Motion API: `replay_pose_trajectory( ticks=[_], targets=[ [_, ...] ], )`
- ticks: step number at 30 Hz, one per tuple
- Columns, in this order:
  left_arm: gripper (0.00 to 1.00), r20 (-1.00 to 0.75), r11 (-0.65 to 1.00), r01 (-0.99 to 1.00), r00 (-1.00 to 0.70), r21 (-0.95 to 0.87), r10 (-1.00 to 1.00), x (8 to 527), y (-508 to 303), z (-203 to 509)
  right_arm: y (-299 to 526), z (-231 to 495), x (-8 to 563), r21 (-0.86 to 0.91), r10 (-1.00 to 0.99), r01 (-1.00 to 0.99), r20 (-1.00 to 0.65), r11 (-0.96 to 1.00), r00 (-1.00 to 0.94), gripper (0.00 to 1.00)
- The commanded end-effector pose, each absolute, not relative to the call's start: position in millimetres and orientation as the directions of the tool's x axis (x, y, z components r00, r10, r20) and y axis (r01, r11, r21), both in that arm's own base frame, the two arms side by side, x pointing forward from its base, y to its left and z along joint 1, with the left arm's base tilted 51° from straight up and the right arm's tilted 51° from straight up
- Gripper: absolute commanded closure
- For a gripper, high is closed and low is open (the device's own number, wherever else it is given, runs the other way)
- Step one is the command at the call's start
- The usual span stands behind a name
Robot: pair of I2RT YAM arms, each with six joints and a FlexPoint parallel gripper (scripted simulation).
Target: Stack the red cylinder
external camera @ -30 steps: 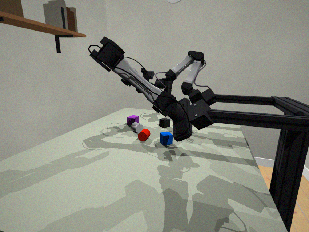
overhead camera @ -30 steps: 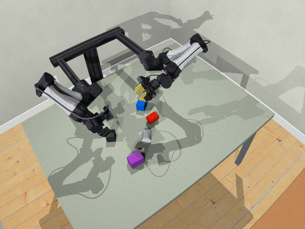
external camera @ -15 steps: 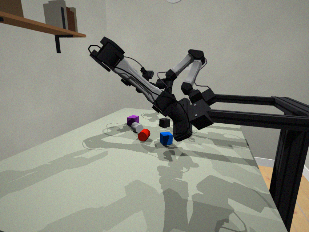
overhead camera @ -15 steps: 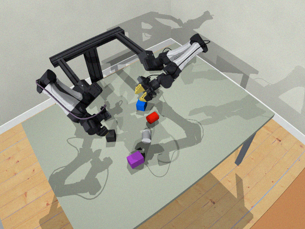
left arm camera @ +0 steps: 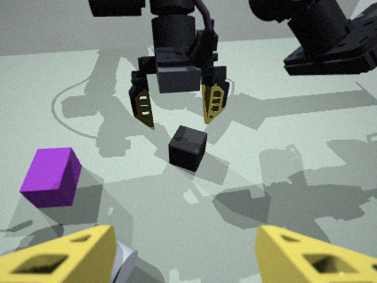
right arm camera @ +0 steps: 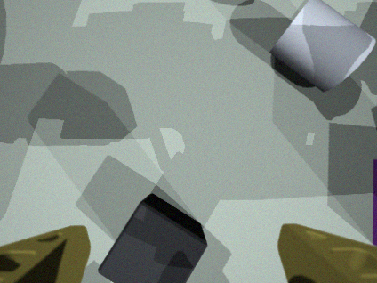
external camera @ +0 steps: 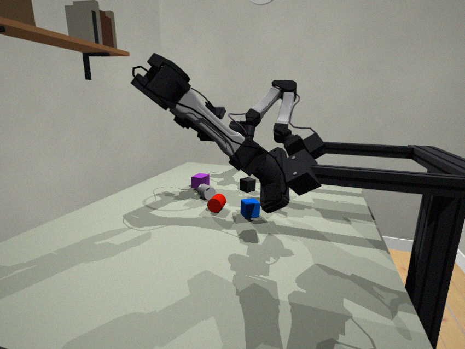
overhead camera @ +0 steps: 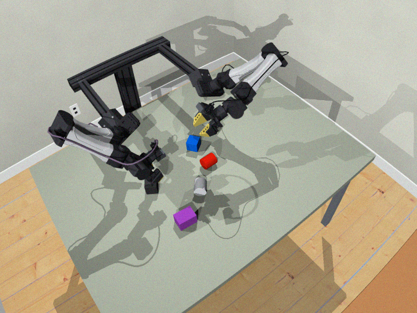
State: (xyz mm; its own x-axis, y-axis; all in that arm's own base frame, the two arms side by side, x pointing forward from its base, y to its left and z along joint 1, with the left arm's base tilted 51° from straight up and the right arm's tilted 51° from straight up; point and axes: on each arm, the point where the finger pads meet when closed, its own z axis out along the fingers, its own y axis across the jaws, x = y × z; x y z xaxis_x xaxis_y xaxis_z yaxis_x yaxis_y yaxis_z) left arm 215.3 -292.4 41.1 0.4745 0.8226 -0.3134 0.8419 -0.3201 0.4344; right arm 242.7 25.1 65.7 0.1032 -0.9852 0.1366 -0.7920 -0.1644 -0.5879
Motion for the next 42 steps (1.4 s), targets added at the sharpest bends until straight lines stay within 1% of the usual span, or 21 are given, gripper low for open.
replay_pose_trajectory(
  ticks=[1,3,5,12,20,34,39,42],
  targets=[
    [0.39,-0.249,-0.341,0.846,0.464,0.409,0.850,212.8,-254.6,59.1,50.8,57.5,279.4,-0.663,-0.994,-0.740,0.070,-0.110,0.084,0.16],
    [0.39,-0.230,-0.333,0.849,0.450,0.411,0.863,211.2,-233.4,73.5,66.4,49.5,290.1,-0.665,-0.993,-0.738,0.048,-0.112,0.106,0.16],
    [0.39,-0.230,-0.333,0.849,0.450,0.411,0.863,211.2,-233.4,73.5,66.4,49.5,290.1,-0.665,-0.993,-0.738,0.048,-0.112,0.106,0.16],
    [0.39,-0.188,-0.277,0.844,0.397,0.460,0.898,200.1,-169.0,120.5,113.3,9.4,313.1,-0.630,-0.984,-0.765,-0.010,-0.132,0.178,0.16],
    [0.39,-0.165,-0.227,0.833,0.352,0.505,0.921,181.8,-125.7,142.4,160.7,-37.6,340.2,-0.603,-0.970,-0.784,-0.067,-0.146,0.232,0.16],
    [0.39,-0.175,-0.204,0.816,0.346,0.542,0.922,180.4,-120.4,151.6,183.7,-76.5,352.2,-0.561,-0.962,-0.809,-0.075,-0.176,0.261,0.16],
    [0.39,-0.175,-0.204,0.816,0.346,0.542,0.922,180.4,-120.4,151.6,182.4,-80.4,363.6,-0.572,-0.965,-0.803,-0.074,-0.167,0.253,0.16],
    [0.39,-0.176,-0.204,0.815,0.347,0.542,0.921,180.4,-120.5,151.7,185.7,-97.2,378.2,-0.572,-0.965,-0.803,-0.072,-0.167,0.252,0.16]
  ],
)
